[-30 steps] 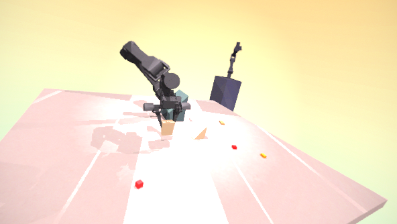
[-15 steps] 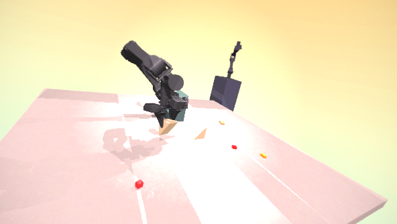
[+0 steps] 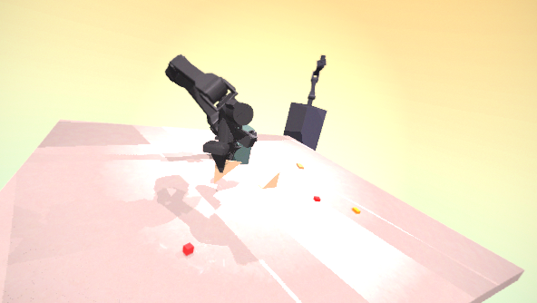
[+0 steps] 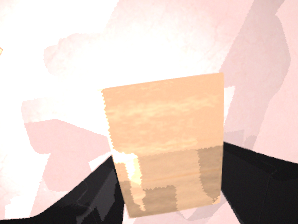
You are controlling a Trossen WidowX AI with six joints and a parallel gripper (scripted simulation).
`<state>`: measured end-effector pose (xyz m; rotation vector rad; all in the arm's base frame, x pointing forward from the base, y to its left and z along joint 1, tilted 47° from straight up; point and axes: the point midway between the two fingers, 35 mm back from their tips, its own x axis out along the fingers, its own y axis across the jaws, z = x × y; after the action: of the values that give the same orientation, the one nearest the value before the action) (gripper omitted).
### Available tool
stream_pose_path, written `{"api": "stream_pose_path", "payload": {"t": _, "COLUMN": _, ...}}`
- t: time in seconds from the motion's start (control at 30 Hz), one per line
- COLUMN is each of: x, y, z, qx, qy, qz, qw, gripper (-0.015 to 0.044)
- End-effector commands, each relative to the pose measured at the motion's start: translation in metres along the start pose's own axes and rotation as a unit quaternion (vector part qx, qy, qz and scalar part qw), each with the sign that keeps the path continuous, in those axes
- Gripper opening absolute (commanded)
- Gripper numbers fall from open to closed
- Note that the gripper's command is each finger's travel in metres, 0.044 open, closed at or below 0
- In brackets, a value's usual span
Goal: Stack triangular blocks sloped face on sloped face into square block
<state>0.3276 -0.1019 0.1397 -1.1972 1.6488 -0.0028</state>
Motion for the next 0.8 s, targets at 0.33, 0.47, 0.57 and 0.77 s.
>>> {"api": "stream_pose_path", "payload": {"t": 0.33, "x": -0.0041, "y": -0.0033, "z": -0.0008, "qx": -0.233, "qy": 0.029, "qz": 0.022, "qw": 0.972, "gripper": 0.0000}}
{"api": "stream_pose_path", "payload": {"t": 0.47, "x": -0.0053, "y": -0.0041, "z": -0.0013, "qx": -0.299, "qy": 0.036, "qz": 0.031, "qw": 0.953, "gripper": 0.0000}}
{"api": "stream_pose_path", "payload": {"t": 0.57, "x": -0.0063, "y": -0.0047, "z": -0.0017, "qx": -0.348, "qy": 0.040, "qz": 0.038, "qw": 0.936, "gripper": 0.0000}}
{"api": "stream_pose_path", "payload": {"t": 0.77, "x": -0.0074, "y": -0.0055, "z": -0.0022, "qx": -0.403, "qy": 0.044, "qz": 0.046, "qw": 0.913, "gripper": 0.0000}}
